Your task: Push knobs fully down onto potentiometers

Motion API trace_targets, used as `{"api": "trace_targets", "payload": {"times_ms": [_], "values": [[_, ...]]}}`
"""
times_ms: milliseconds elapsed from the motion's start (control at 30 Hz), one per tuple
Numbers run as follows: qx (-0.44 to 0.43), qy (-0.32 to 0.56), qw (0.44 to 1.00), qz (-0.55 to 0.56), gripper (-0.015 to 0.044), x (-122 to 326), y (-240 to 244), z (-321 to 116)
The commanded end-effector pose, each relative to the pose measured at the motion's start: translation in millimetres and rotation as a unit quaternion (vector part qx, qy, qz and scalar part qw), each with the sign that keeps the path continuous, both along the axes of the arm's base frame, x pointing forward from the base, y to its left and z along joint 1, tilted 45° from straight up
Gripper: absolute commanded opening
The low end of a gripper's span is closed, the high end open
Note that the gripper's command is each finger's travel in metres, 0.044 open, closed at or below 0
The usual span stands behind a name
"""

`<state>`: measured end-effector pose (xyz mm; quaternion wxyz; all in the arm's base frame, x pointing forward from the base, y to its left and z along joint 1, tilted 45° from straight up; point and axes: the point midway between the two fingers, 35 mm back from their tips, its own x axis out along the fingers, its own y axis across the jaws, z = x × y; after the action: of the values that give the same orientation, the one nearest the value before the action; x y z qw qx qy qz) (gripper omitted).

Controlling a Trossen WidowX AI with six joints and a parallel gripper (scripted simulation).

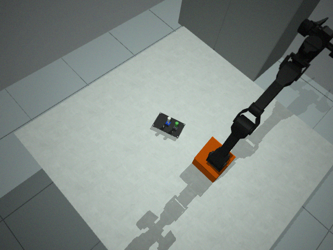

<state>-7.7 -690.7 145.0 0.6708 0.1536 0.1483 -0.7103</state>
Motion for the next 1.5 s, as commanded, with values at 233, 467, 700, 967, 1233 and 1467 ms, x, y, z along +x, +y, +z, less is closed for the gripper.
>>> {"api": "trace_targets", "payload": {"times_ms": [233, 467, 700, 967, 1233, 1467], "values": [[0.062, 0.017, 0.994, 0.092, 0.0190, 74.4, 22.4, -28.8], [0.114, 0.001, 0.986, 0.121, 0.0006, 117.3, 48.4, -52.6], [0.173, 0.024, 0.960, 0.218, 0.0000, 184.3, 91.9, -78.5], [0.226, 0.052, 0.915, 0.330, 0.0000, 248.1, 151.9, -102.9], [0.266, 0.074, 0.861, 0.428, 0.0000, 294.8, 215.0, -121.5], [0.310, 0.089, 0.799, 0.507, 0.0000, 328.8, 281.9, -136.8]]}}
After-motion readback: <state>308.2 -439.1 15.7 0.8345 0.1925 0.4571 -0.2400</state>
